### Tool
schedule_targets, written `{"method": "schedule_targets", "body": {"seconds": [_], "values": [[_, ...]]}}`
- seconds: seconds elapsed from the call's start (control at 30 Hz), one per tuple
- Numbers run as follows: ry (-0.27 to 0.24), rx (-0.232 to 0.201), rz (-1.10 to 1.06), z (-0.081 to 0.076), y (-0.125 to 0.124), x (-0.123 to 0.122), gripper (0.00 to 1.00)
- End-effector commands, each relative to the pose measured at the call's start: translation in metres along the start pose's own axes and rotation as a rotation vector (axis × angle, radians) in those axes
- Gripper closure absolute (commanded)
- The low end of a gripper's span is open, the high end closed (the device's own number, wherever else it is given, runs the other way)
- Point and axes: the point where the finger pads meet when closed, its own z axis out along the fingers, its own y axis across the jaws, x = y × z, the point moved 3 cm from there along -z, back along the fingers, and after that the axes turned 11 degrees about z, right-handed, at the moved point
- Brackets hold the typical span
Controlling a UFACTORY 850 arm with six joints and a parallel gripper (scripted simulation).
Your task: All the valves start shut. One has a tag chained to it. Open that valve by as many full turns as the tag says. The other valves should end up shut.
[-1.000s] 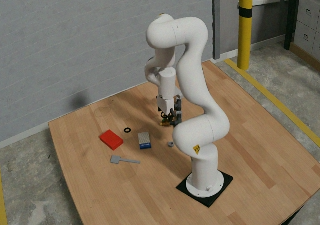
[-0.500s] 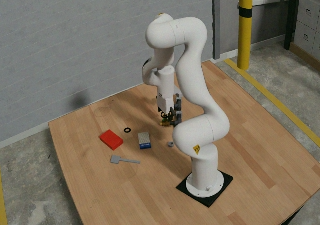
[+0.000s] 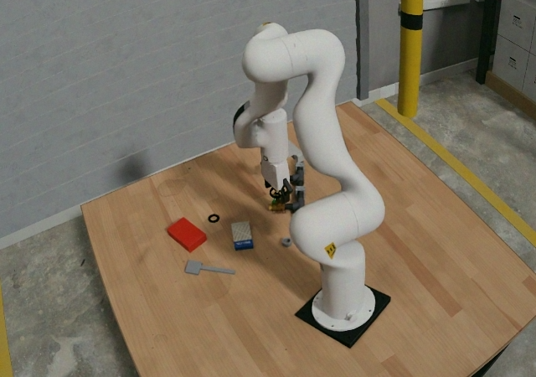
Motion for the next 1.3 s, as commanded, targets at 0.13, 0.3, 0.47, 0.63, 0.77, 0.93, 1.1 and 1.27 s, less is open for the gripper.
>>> {"method": "schedule_targets", "body": {"seconds": [0.13, 0.3, 0.47, 0.63, 0.77, 0.93, 1.1, 1.27], "values": [[0.011, -0.004, 0.001, -0.0007, -0.0011, -0.0005, 1.0], [0.011, -0.004, 0.001, -0.0007, -0.0011, -0.0005, 1.0], [0.011, -0.004, 0.001, -0.0007, -0.0011, -0.0005, 1.0], [0.011, -0.004, 0.001, -0.0007, -0.0011, -0.0005, 1.0], [0.011, -0.004, 0.001, -0.0007, -0.0011, -0.0005, 1.0], [0.011, -0.004, -0.002, -0.0007, -0.0011, -0.0005, 1.0], [0.011, -0.004, -0.023, -0.0007, -0.0011, -0.0005, 1.0], [0.011, -0.004, -0.075, -0.0007, -0.0011, -0.0005, 1.0]]}}
